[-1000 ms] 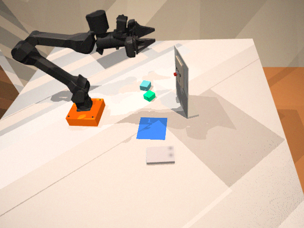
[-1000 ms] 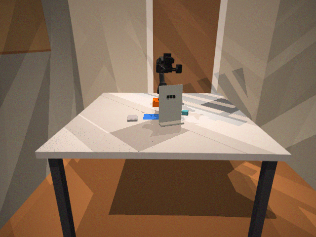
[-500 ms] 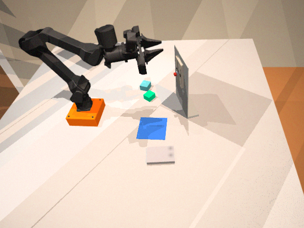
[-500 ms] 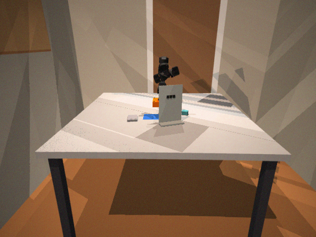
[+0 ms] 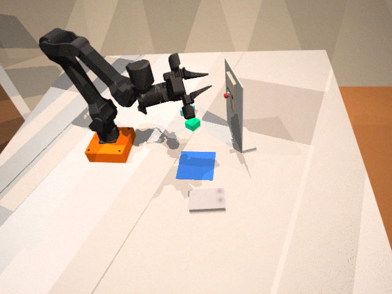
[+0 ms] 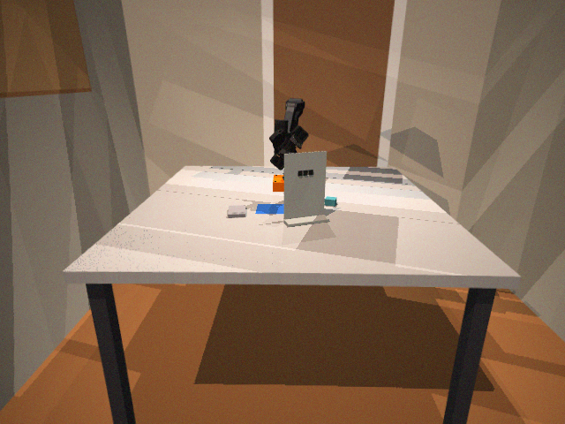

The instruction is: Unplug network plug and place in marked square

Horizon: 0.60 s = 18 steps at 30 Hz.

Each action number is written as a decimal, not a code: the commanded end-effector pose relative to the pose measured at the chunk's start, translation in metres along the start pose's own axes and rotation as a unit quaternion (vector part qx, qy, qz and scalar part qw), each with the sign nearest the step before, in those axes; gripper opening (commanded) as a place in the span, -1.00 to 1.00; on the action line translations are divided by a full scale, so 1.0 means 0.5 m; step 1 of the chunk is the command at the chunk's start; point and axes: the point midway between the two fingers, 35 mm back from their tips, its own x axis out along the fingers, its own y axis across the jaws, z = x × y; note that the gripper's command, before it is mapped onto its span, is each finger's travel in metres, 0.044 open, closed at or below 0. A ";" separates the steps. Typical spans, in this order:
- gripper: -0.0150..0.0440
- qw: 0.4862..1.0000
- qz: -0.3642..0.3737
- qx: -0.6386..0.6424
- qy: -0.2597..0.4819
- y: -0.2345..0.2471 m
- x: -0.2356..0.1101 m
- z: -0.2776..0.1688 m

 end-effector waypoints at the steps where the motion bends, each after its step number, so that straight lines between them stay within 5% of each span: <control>1: 0.04 0.998 0.010 0.060 0.015 -0.024 -0.015 -0.013; 18: 0.04 0.937 0.026 0.335 0.098 -0.103 -0.121 -0.089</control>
